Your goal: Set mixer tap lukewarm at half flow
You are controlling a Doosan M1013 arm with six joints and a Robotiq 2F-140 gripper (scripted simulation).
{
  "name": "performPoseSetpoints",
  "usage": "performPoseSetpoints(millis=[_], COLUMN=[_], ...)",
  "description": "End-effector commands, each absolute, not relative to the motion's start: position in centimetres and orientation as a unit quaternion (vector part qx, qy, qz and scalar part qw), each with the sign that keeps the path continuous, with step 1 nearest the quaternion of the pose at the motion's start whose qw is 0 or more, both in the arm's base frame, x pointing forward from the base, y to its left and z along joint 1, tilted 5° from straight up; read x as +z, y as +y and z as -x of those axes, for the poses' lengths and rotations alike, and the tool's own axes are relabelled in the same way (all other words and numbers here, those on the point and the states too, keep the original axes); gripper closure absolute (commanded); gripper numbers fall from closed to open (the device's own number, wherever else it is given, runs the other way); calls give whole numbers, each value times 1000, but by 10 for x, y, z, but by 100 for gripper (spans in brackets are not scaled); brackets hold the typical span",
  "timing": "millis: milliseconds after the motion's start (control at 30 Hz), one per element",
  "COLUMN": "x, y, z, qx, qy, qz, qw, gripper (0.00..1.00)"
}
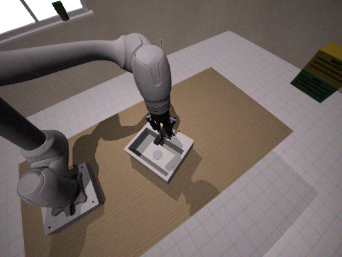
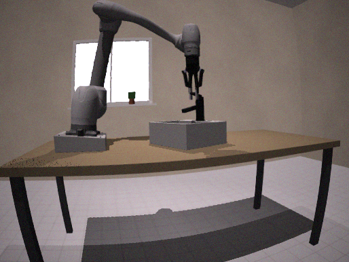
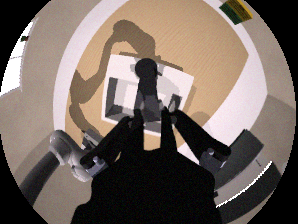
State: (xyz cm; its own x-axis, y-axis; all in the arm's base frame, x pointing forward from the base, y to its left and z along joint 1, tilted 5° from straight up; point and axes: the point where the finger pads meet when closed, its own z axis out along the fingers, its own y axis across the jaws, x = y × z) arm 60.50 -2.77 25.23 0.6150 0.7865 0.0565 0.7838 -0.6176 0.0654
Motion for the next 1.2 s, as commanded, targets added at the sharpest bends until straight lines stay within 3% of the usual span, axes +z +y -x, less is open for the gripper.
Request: performPoseSetpoints(millis=[0, 533, 1167], x=[252, 251, 251], y=[-24, -2, 0], z=[-600, -583, -582], qx=[40, 42, 42], qy=[402, 244, 233], qz=[-915, -969, -972], qw=[16, 9, 8], gripper=[100, 100, 100])
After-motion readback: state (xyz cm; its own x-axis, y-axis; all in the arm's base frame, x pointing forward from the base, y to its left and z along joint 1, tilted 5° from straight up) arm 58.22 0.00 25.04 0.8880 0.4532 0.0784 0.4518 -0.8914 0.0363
